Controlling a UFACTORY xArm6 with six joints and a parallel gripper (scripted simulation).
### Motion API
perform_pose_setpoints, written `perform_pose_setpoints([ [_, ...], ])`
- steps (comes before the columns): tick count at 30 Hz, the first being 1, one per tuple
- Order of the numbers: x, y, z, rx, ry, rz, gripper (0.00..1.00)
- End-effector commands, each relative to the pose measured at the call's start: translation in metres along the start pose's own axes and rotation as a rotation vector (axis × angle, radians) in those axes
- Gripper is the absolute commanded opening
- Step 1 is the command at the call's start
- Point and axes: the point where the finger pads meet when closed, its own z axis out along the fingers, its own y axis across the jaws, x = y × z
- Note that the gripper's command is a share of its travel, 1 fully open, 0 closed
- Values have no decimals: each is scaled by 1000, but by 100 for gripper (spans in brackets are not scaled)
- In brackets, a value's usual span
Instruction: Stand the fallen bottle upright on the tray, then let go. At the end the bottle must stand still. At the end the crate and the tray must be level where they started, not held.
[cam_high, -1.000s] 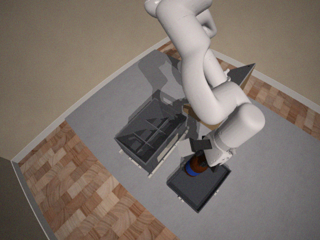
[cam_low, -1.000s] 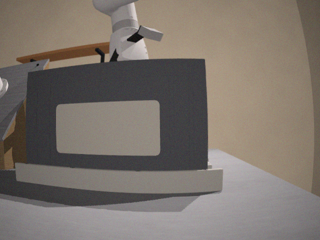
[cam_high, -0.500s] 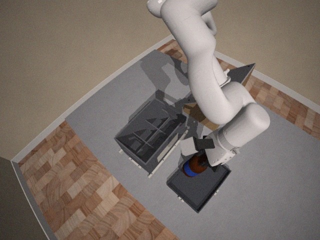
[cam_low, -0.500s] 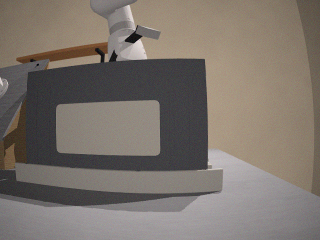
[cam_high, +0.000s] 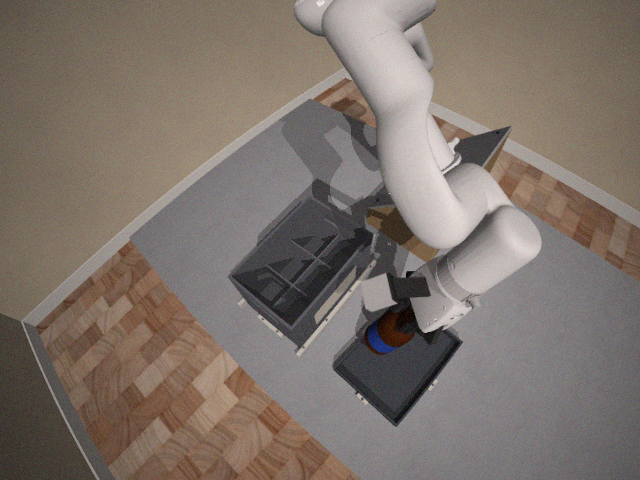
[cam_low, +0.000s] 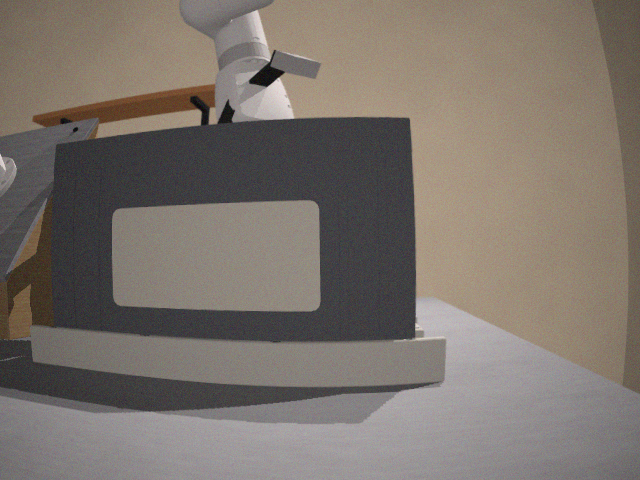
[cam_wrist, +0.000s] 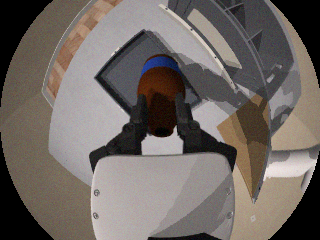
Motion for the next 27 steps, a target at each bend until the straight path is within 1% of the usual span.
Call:
perform_pose_setpoints([
  [1,1,-1,-2,4,1,2,0],
  [9,1,-1,-1,3,6,2,0],
  [18,1,-1,-1,2,31,2,0],
  [27,0,-1,-1,0,91,1,0],
])
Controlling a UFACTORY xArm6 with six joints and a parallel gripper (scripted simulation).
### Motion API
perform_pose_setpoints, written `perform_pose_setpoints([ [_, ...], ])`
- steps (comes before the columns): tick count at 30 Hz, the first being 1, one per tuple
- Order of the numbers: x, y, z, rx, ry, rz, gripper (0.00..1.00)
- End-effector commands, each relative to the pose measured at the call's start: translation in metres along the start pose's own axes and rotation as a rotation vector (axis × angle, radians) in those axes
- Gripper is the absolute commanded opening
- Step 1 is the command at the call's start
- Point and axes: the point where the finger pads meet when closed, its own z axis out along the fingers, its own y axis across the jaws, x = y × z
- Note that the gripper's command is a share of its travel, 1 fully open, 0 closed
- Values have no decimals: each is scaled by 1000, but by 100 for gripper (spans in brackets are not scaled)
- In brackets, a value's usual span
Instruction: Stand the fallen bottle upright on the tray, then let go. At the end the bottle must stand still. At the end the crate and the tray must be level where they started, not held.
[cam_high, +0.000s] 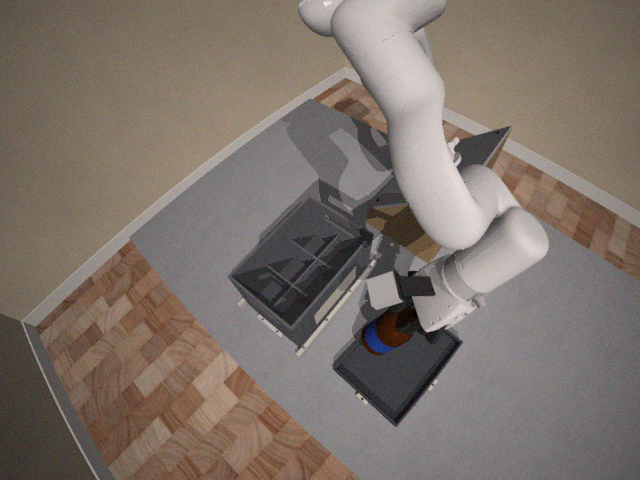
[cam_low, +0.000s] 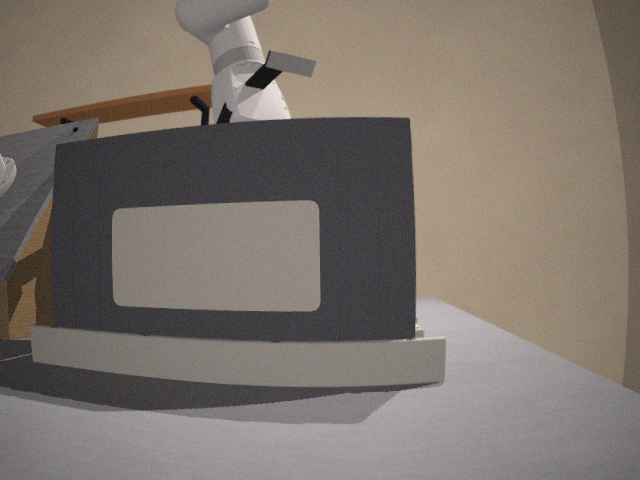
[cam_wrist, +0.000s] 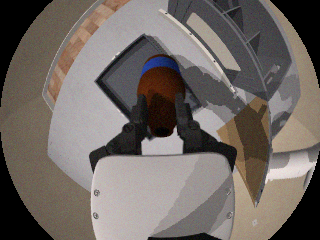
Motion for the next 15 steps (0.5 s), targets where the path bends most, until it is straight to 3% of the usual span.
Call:
perform_pose_setpoints([
  [1,1,-1,-2,3,33,3,0],
  [15,1,-1,-2,6,100,4,0],
])
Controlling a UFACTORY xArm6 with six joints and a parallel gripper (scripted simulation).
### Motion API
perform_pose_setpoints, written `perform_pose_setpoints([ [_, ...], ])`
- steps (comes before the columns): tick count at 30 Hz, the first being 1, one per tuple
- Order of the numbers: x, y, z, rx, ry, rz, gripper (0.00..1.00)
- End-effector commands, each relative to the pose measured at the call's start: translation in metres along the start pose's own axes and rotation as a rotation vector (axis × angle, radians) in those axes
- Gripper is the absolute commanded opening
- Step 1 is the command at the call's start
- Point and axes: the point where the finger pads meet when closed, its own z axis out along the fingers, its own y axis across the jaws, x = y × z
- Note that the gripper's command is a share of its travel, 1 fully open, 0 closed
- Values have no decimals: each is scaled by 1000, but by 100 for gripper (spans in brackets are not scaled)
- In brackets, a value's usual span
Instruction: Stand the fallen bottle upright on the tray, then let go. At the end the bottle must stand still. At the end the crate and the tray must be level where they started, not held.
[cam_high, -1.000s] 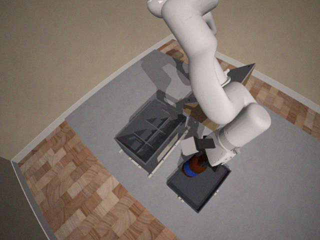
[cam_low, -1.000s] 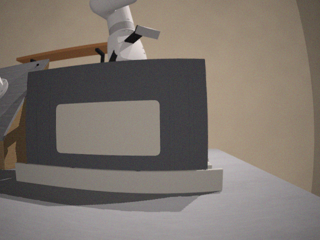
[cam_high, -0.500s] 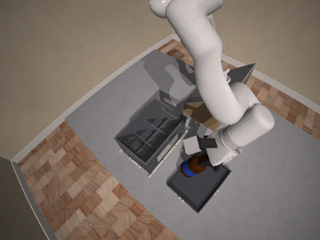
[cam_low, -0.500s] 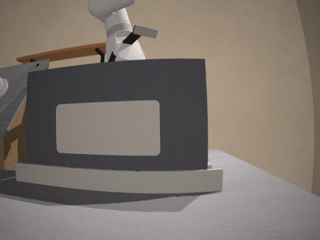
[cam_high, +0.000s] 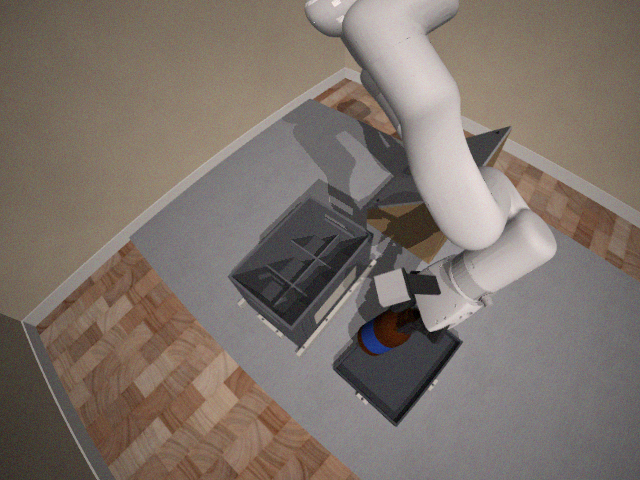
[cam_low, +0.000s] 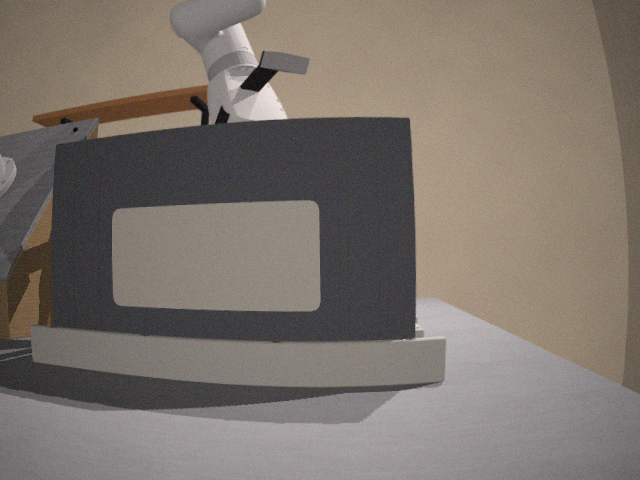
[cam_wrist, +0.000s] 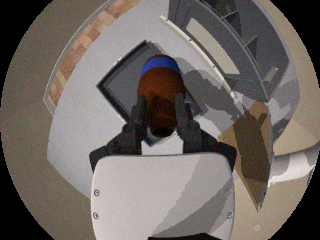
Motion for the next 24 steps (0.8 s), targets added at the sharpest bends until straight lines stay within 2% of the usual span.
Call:
perform_pose_setpoints([
  [1,1,-1,-2,4,18,3,0],
  [24,1,-1,-2,5,27,4,0],
])
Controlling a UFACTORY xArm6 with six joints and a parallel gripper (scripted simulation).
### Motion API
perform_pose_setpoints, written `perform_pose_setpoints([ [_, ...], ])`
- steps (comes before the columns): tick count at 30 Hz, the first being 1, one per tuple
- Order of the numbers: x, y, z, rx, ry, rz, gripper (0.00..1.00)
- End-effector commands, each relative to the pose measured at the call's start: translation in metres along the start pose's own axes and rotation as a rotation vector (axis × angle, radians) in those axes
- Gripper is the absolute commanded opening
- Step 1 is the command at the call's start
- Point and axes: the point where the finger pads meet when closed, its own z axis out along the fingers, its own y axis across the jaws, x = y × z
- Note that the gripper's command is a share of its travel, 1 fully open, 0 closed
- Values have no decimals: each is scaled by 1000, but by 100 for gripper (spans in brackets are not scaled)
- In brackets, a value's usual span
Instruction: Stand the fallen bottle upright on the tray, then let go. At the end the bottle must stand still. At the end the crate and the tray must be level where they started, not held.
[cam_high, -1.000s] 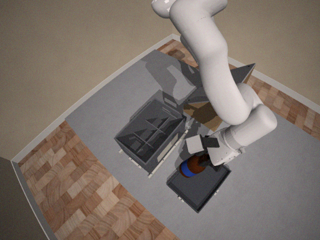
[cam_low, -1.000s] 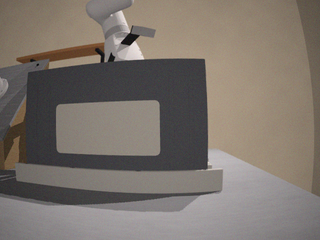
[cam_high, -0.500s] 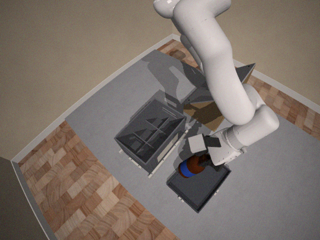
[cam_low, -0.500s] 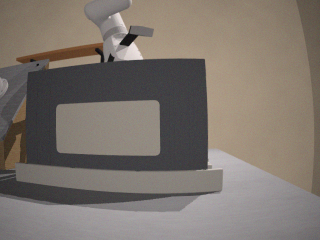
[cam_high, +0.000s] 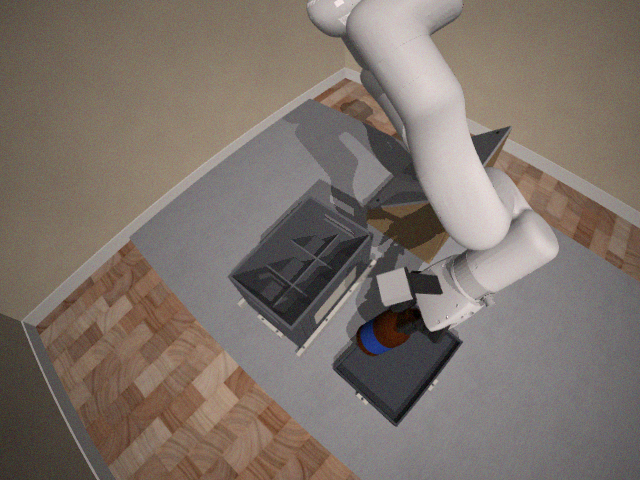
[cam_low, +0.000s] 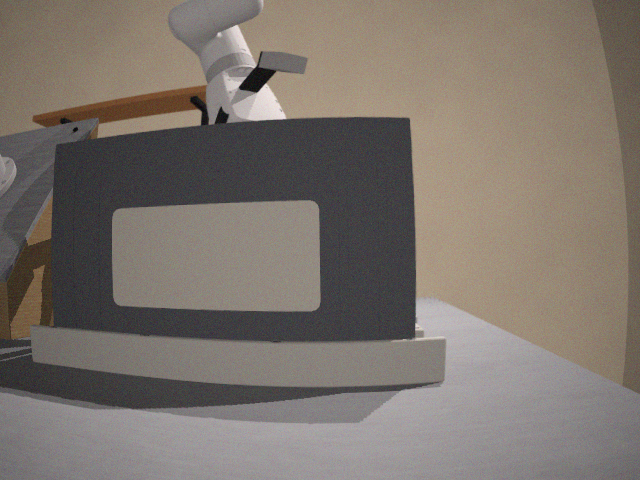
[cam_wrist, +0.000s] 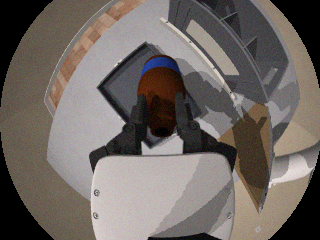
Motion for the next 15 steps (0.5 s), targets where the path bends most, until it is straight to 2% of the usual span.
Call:
perform_pose_setpoints([
  [1,1,-1,-1,3,2,3,0],
  [15,1,-1,-1,1,48,2,0],
])
